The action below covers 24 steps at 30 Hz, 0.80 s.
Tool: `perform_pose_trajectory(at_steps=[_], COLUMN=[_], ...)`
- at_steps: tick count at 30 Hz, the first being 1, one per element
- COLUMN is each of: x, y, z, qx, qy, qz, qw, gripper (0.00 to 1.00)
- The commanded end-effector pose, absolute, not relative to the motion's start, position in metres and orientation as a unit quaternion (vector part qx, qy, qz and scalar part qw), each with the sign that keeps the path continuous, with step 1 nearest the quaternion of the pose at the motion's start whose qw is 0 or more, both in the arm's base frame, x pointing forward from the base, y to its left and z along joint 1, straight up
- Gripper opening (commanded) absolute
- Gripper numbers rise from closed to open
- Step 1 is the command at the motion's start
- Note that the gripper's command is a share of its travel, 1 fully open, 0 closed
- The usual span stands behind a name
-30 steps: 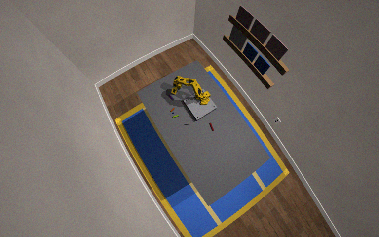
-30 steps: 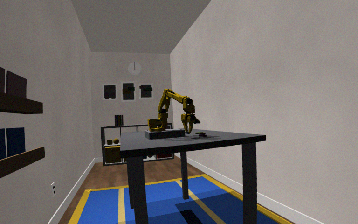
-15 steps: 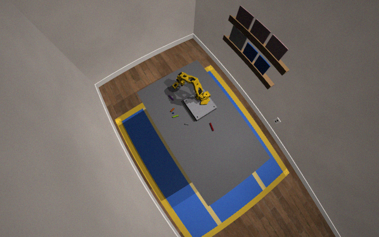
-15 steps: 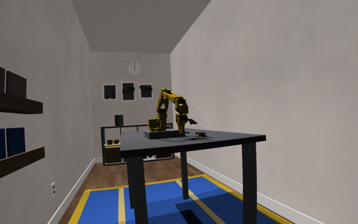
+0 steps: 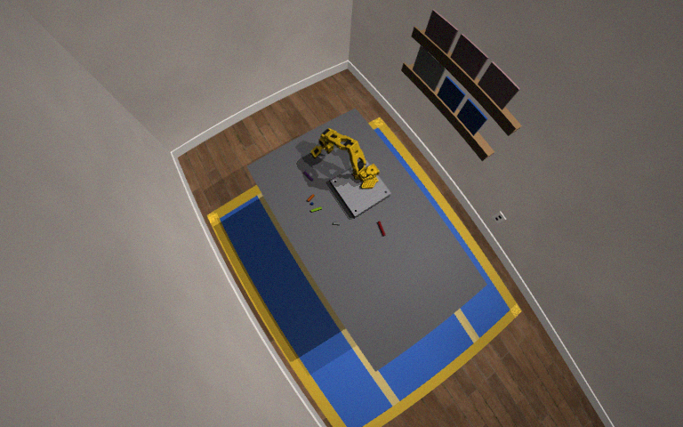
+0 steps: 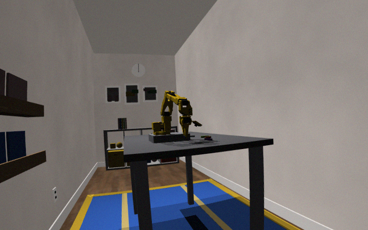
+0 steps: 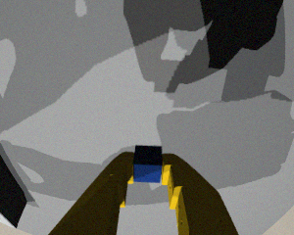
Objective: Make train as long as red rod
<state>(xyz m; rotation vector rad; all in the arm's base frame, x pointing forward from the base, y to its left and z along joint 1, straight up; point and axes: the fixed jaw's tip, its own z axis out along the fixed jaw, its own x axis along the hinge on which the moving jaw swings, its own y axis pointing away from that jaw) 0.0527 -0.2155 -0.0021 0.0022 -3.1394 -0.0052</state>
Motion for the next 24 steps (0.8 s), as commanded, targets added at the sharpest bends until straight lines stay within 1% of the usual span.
perform_pose_trajectory(at_steps=[1, 24], x=[0.0516, 0.0517], y=[-0.2163, -0.2166], z=[0.0007, -0.0046], qx=[-0.009, -0.009], qy=[-1.000, -1.000], qz=[0.006, 0.006], qw=[-0.002, -0.002], gripper=[0.00, 0.00])
